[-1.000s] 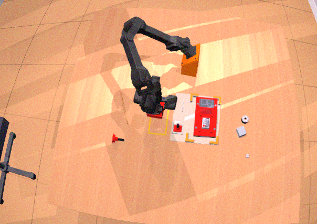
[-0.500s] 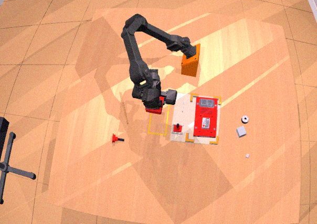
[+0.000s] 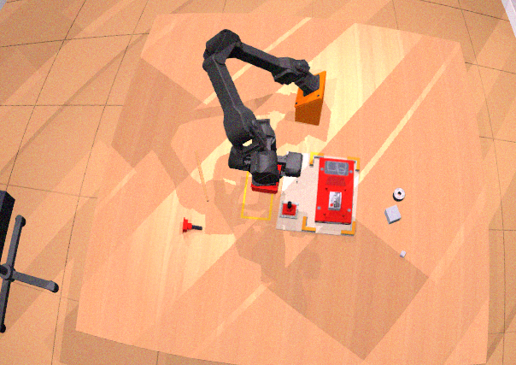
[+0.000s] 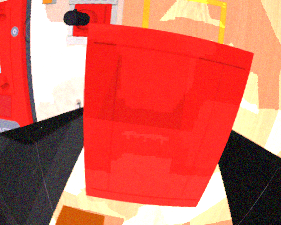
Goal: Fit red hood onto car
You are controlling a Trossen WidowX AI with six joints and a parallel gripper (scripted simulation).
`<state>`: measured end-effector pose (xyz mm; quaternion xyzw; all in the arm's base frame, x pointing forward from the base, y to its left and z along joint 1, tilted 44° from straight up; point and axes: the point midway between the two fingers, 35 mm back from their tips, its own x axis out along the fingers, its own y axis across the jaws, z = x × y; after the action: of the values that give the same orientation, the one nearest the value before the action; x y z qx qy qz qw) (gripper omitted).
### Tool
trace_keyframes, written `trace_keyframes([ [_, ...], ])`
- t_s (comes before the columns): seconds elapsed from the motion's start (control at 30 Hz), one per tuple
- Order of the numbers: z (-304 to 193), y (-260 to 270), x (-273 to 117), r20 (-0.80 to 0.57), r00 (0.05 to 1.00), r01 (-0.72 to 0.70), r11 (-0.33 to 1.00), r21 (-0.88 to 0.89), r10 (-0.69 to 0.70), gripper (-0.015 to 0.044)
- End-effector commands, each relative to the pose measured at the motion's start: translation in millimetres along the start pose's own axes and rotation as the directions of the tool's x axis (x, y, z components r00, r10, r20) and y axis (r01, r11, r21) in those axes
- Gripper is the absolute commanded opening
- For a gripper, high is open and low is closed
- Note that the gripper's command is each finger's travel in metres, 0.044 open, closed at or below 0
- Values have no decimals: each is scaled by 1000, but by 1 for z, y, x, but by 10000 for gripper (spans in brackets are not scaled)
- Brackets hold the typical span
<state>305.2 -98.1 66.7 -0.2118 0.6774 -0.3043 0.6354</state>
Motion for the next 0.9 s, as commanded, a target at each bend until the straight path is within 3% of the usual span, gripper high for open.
trace_keyframes([
  [0.0,9,22,-3,8,1000,-11,1000,-5,11,0],
  [0.87,22,161,-4,-2,1000,-6,999,-49,6,0],
])
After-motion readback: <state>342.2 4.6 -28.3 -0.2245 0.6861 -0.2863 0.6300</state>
